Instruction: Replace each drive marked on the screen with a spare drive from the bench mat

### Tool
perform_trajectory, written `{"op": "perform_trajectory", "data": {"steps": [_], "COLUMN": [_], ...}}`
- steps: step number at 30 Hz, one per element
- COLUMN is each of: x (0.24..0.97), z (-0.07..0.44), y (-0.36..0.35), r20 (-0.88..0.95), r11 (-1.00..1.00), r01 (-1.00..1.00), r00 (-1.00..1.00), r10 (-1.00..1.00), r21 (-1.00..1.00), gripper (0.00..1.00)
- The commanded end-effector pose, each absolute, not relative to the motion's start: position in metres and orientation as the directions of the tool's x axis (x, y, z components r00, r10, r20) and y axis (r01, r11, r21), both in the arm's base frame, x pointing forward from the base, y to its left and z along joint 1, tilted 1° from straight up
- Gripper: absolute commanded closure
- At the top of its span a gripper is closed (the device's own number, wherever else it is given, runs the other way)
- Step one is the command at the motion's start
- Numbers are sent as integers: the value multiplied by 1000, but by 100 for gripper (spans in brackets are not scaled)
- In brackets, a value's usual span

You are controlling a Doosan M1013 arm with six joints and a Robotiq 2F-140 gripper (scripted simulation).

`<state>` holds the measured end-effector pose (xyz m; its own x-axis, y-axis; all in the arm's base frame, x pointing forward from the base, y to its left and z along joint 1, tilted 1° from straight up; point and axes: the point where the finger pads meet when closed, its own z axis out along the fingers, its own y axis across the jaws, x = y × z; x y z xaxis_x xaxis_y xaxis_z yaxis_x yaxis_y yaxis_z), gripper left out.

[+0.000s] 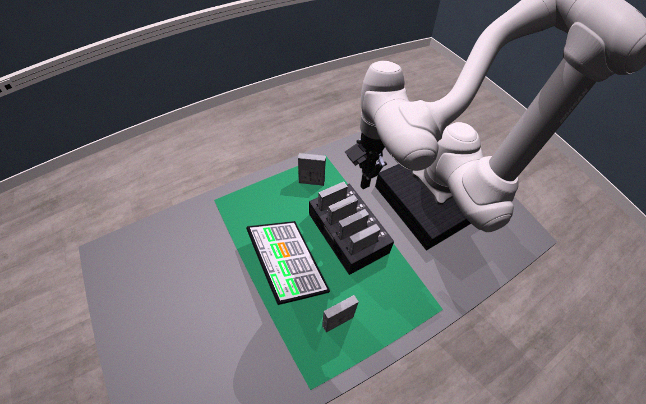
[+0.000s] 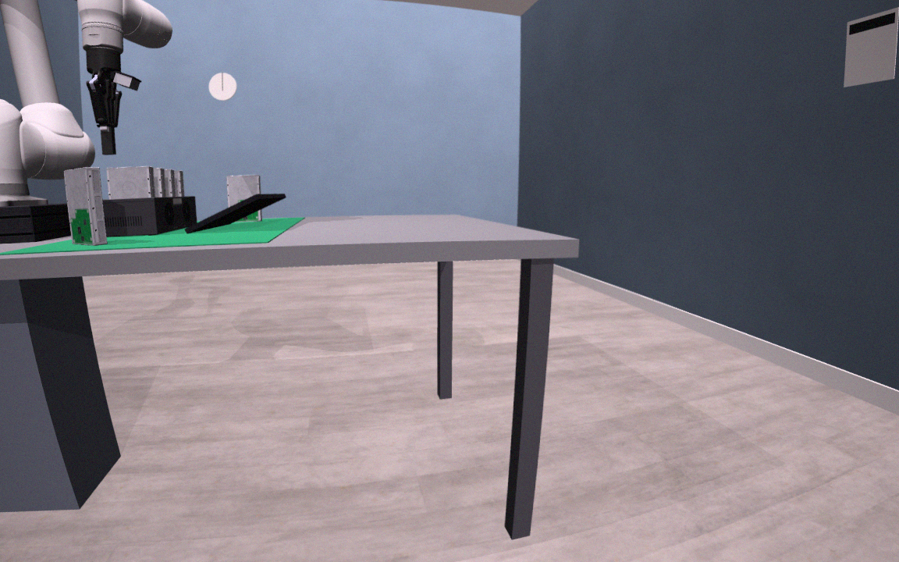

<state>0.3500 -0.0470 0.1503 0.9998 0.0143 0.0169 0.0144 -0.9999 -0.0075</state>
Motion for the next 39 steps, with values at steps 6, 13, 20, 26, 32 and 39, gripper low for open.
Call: {"op": "perform_trajectory", "data": {"steps": [6, 13, 20, 26, 32, 39], "x": [350, 350, 350, 350, 350, 351], "z": [151, 151, 151, 151, 151, 147], "y": [-46, -46, -46, -46, -46, -46], "r20": [12, 12, 12, 12, 12, 12], "r11": [-1000, -1000, -1000, -1000, -1000, -1000], "r01": [11, 11, 11, 11, 11, 10], "r00": [1000, 1000, 1000, 1000, 1000, 1000], "r10": [11, 11, 11, 11, 11, 10], "r21": [-1, -1, -1, -1, -1, -1], "gripper": [90, 90, 90, 90, 90, 90]}}
